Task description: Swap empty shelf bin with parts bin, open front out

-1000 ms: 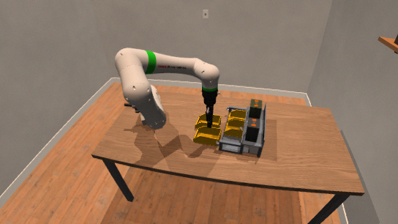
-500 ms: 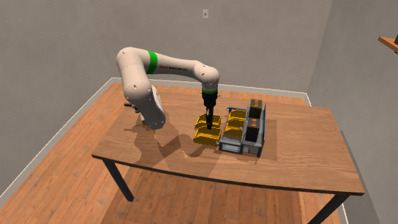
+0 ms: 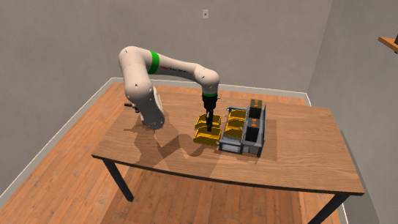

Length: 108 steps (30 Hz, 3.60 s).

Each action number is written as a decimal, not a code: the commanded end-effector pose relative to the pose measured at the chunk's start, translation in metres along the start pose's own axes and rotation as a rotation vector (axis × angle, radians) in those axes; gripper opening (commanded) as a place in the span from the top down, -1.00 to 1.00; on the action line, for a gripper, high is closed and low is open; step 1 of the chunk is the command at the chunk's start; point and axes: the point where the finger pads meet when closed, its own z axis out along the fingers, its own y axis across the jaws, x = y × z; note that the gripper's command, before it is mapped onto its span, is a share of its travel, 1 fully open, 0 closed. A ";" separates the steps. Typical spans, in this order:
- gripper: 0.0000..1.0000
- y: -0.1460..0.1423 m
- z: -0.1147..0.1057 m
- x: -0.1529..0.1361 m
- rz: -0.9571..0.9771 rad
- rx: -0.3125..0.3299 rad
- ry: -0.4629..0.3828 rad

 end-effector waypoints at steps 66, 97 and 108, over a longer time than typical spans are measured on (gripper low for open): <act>0.80 0.000 0.003 -0.001 0.000 0.000 -0.001; 0.80 0.000 -0.064 -0.001 0.000 0.000 -0.001; 0.80 0.000 -0.077 -0.001 0.000 0.000 -0.001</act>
